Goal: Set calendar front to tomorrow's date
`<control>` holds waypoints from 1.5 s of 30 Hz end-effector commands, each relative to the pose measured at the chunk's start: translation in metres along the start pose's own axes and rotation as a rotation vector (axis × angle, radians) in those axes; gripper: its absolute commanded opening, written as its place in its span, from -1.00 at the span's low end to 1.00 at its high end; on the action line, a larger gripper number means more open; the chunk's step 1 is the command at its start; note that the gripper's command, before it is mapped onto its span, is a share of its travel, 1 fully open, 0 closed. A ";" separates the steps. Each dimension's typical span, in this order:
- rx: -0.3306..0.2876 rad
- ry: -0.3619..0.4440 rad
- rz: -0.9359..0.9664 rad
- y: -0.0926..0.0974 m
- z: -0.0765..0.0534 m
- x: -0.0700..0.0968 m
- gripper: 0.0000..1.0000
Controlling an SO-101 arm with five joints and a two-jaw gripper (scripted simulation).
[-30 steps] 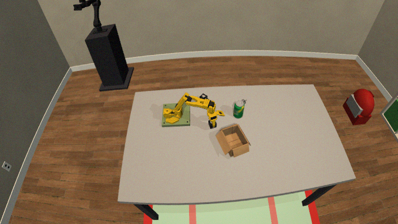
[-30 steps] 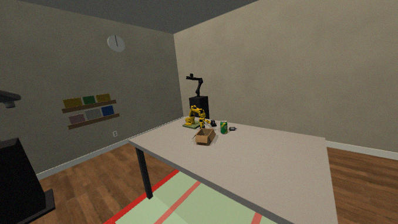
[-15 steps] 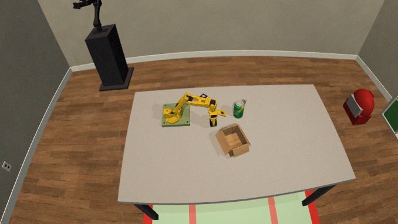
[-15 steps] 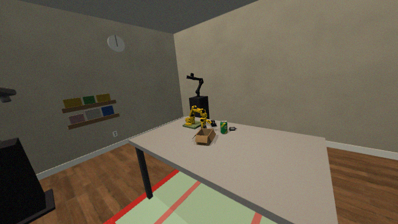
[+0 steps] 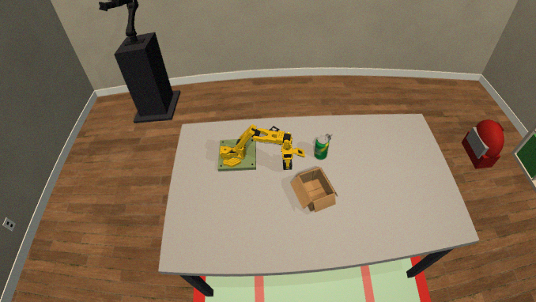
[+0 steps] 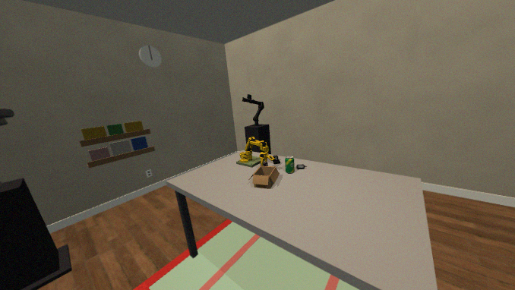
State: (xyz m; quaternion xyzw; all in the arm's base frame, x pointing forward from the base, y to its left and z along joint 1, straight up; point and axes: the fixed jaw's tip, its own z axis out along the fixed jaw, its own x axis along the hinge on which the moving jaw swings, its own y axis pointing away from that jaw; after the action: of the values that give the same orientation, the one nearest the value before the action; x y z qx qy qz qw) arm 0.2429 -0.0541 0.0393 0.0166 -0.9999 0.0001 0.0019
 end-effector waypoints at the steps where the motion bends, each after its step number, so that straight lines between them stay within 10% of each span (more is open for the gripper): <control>1: -0.004 0.011 0.004 0.003 0.002 0.000 -1.00; 45: -0.003 0.008 0.004 0.007 0.008 -0.002 -1.00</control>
State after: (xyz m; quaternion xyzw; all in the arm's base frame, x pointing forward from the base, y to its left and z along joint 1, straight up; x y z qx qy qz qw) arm 0.2470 -0.0496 0.0380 0.0145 -0.9999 0.0021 -0.0061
